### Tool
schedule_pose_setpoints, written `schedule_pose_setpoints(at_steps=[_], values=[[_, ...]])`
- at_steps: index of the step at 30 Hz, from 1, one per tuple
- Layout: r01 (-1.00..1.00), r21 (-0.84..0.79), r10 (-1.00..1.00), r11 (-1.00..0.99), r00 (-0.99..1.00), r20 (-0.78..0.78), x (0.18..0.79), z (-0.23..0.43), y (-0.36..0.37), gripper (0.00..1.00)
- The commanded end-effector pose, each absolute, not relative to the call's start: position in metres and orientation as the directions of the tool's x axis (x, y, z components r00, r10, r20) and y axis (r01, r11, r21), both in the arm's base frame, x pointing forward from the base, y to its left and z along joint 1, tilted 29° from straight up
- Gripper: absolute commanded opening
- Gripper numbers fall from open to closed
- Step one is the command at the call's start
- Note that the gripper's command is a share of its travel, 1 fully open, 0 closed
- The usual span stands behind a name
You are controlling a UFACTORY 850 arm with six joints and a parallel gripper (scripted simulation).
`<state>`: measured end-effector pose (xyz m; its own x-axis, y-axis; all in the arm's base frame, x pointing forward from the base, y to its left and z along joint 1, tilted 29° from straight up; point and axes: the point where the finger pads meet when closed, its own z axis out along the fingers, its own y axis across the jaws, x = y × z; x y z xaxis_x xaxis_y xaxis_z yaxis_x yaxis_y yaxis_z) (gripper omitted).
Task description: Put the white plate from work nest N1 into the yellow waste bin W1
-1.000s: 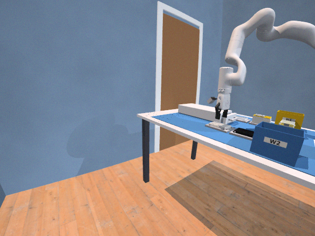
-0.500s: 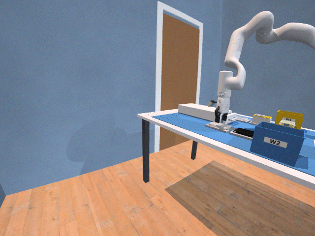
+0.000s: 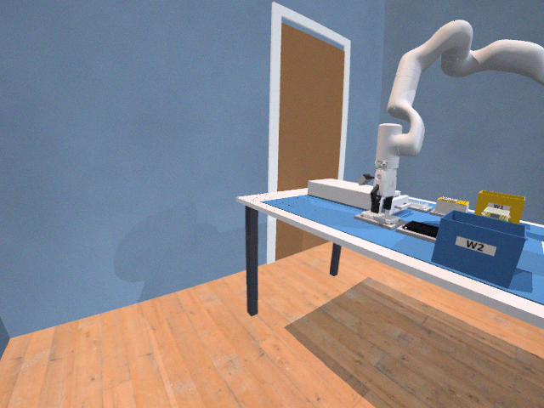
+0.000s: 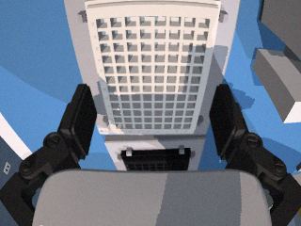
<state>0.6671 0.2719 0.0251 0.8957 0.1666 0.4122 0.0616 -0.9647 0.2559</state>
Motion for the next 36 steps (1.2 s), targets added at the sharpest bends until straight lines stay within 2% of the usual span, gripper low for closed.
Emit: schedule_pose_setpoints(at_steps=[1,36], values=[[0.062,0.255,0.167,-0.965,0.895,0.413,0.668,0.025,0.272,1.00],[0.062,0.255,0.167,-0.965,0.895,0.413,0.676,0.009,0.269,1.00]])
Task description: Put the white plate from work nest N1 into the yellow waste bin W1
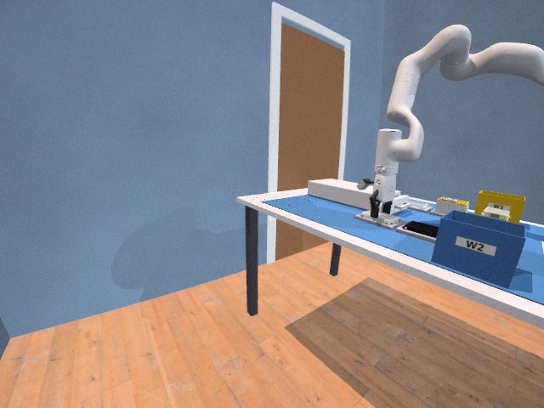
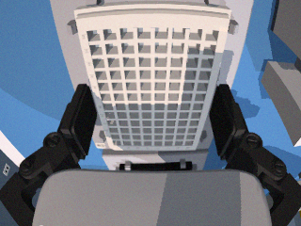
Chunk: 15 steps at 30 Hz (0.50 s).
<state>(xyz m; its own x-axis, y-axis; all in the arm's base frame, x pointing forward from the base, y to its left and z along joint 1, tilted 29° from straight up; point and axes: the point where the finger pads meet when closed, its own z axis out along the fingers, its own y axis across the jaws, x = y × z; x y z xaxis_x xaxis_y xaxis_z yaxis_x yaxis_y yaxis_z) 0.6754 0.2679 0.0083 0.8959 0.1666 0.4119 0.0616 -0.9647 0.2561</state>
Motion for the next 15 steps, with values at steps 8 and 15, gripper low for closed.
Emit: schedule_pose_setpoints(at_steps=[8,15], values=[[0.062,0.255,0.167,-0.965,0.895,0.413,0.6760,0.0091,0.2685,1.00],[0.062,0.255,0.167,-0.965,0.895,0.413,0.6758,0.0096,0.2686,0.00]])
